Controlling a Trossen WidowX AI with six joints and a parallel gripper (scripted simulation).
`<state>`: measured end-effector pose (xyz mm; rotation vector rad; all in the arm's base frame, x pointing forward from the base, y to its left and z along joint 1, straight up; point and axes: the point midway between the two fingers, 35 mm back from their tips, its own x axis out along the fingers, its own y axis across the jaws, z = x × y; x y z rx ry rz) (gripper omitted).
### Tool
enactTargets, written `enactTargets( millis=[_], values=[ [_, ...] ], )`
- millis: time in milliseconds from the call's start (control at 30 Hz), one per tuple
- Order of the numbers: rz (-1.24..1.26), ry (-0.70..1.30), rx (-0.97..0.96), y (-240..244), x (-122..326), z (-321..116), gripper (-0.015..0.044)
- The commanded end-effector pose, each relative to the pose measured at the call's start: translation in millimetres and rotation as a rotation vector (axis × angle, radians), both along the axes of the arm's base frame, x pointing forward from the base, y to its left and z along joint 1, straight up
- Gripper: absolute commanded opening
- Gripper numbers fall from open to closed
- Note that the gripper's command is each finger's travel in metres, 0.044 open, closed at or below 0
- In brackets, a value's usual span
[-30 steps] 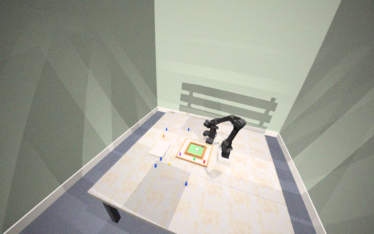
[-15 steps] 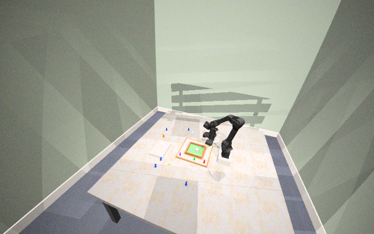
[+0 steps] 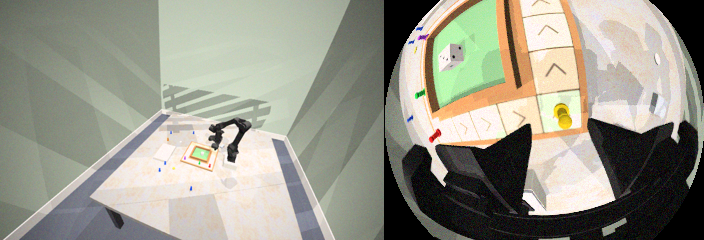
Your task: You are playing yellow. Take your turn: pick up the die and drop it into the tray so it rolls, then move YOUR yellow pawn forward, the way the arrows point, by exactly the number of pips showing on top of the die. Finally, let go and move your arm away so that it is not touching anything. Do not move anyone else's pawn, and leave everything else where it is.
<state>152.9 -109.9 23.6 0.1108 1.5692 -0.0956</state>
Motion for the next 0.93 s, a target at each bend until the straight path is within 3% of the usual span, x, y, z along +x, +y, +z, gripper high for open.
enactTargets(
  millis=[0, 100, 267, 667, 900],
  values=[
    [0.004, -0.018, -0.019, -2.9, 3.5, 37.6, 0.0368],
    [0.004, -0.017, -0.019, -2.6, 3.2, 40.4, 0.044],
    [0.009, -0.018, -0.018, 2.1, 6.3, 48.7, 0.044],
    [0.107, -0.02, -0.008, 101.4, 13.0, 116.3, 0.044],
    [0.114, -0.016, -0.007, 98.4, 14.9, 112.3, 0.044]
  ],
)
